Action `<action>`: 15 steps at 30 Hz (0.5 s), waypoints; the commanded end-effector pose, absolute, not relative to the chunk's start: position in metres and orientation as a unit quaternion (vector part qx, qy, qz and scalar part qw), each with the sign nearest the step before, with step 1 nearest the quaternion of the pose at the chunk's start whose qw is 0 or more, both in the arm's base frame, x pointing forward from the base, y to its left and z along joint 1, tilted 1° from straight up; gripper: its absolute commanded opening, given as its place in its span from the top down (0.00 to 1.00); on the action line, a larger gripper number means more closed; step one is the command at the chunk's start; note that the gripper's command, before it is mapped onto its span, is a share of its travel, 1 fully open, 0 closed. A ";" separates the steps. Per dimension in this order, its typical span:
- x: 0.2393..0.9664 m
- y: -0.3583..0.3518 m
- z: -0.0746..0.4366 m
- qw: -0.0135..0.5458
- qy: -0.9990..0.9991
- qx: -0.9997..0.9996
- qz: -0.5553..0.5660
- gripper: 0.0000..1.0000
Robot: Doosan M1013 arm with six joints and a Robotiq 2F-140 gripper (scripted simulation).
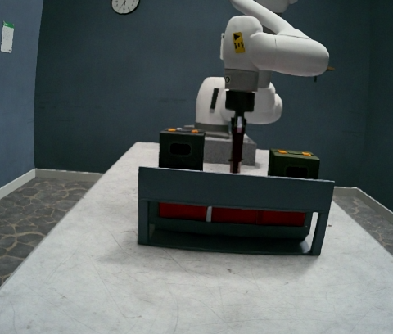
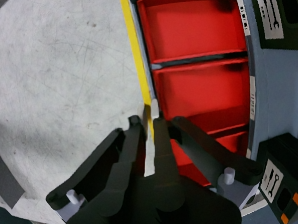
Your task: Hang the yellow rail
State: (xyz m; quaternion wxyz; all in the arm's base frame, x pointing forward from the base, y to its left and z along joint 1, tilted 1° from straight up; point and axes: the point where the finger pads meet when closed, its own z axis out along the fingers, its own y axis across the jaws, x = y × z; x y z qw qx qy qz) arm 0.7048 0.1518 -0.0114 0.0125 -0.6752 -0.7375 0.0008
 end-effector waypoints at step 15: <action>0.704 0.152 -0.015 0.012 -0.738 -0.675 0.001 0.90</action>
